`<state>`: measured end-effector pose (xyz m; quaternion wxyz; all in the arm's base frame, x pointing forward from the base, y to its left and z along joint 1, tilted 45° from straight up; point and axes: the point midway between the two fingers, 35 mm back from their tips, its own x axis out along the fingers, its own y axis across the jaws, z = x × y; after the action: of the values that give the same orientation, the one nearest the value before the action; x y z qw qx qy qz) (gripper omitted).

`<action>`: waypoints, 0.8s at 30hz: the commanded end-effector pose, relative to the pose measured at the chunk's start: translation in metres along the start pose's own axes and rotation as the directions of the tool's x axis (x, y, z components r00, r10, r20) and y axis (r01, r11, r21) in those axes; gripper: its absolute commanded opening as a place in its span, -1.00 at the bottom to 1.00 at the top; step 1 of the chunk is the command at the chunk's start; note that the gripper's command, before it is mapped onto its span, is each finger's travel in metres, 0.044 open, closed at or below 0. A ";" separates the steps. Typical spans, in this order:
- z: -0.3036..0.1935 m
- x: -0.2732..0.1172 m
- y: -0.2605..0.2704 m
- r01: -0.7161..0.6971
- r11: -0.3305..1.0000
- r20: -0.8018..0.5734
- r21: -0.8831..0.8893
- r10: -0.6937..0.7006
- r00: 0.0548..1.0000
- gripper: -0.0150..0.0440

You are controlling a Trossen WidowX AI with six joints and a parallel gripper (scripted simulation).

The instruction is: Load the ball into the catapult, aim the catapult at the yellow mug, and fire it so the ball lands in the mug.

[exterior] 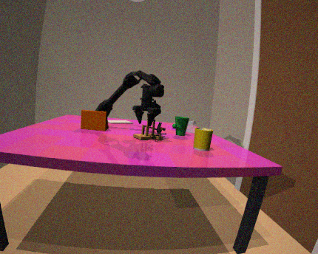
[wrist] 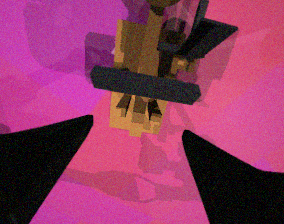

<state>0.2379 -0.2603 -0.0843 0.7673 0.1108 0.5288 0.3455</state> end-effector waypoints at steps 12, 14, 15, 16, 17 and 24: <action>0.000 0.026 0.001 -0.007 1.000 0.004 0.008 0.007 1.000 1.00; 0.000 0.029 0.002 -0.007 1.000 0.004 0.008 0.007 1.000 1.00; 0.000 0.031 0.002 -0.007 1.000 0.004 0.008 0.007 1.000 1.00; 0.000 0.032 0.002 -0.007 1.000 0.004 0.008 0.007 1.000 1.00; 0.000 0.034 0.002 -0.007 1.000 0.005 0.008 0.007 1.000 1.00; 0.000 0.044 0.003 -0.008 1.000 0.005 0.008 0.008 1.000 1.00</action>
<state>0.2461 -0.2338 -0.1123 0.7671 0.1111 0.5281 0.3469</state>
